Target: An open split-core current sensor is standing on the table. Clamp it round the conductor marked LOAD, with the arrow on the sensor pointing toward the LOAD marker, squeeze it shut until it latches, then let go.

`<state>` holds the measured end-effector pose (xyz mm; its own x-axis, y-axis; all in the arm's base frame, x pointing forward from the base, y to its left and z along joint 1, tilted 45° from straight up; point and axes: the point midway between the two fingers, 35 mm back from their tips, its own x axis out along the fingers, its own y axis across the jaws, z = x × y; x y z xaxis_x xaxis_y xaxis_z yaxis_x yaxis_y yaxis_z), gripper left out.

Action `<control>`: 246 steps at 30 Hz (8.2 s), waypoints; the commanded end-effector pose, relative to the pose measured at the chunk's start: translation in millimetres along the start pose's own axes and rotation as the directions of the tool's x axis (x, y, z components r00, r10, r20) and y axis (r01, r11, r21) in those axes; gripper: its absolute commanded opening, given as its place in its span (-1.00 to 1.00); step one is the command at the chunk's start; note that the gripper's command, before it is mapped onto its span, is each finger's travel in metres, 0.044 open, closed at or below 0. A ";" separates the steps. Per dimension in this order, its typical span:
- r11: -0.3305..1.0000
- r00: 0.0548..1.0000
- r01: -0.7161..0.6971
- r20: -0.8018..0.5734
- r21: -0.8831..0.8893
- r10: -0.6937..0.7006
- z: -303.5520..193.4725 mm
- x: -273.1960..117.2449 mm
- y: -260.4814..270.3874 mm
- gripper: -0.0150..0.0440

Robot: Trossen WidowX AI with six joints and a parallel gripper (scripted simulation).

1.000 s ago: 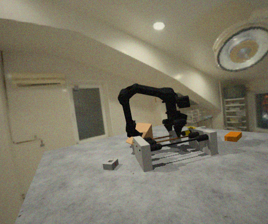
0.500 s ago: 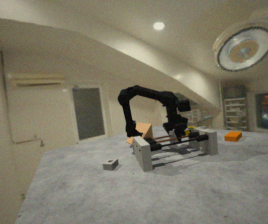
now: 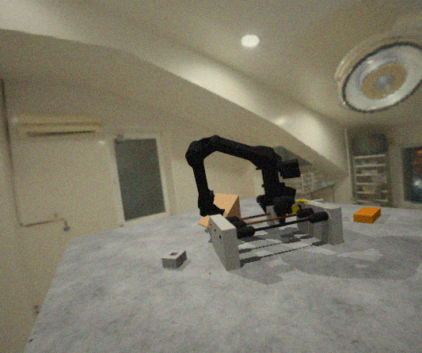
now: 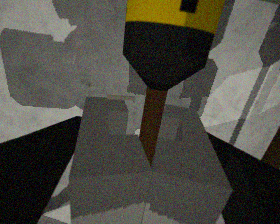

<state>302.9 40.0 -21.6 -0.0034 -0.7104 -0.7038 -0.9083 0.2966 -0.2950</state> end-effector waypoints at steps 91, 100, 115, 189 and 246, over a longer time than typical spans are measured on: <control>0.980 0.980 0.197 -0.005 -0.009 -0.197 0.5 -14.2 -0.6 -0.49; 0.980 0.980 0.197 -0.005 -0.009 -0.197 0.5 -14.2 -0.6 -0.49; 0.980 0.980 0.197 -0.005 -0.009 -0.197 0.5 -14.2 -0.6 -0.49; 0.980 0.980 0.197 -0.005 -0.009 -0.197 0.5 -14.2 -0.6 -0.49; 0.980 0.980 0.197 -0.005 -0.009 -0.197 0.5 -14.2 -0.6 -0.49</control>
<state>300.8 41.7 -11.7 0.1478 -0.7701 -0.6206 -0.8999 0.1555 -0.4074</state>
